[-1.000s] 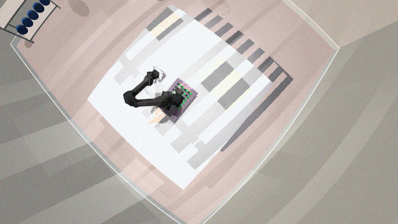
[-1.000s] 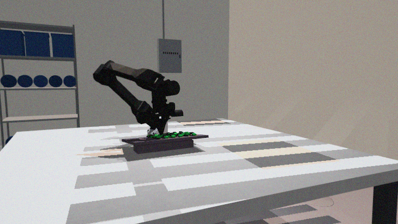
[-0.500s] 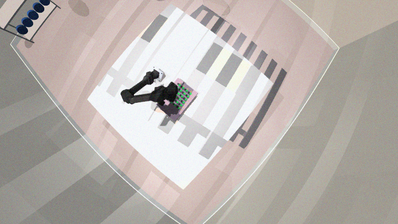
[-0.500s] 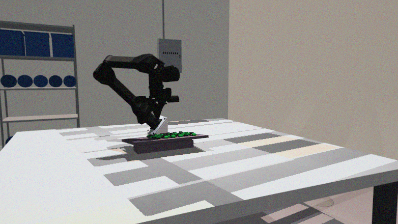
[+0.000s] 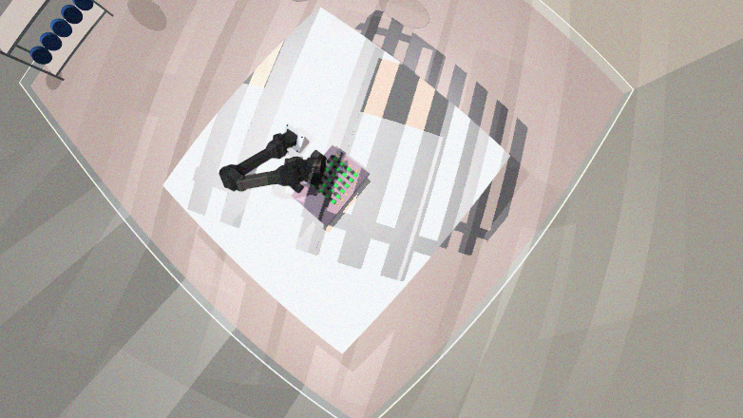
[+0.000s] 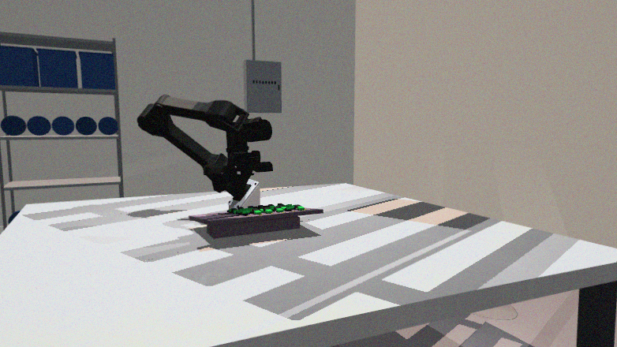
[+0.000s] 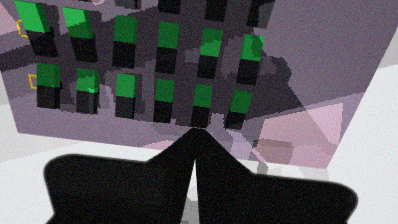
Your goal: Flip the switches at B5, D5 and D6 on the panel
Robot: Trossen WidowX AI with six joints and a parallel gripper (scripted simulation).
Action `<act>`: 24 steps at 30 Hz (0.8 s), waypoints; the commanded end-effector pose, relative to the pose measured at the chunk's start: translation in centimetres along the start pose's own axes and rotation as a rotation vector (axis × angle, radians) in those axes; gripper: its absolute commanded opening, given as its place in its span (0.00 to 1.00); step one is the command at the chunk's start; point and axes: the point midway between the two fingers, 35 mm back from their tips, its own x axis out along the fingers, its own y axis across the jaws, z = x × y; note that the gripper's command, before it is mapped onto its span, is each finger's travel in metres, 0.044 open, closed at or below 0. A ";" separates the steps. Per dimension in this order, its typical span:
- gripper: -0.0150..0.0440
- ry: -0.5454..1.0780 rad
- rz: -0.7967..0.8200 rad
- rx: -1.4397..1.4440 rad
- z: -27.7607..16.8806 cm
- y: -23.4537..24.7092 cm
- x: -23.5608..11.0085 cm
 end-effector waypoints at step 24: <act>0.25 -0.014 0.000 0.005 0.0 -0.2 2.2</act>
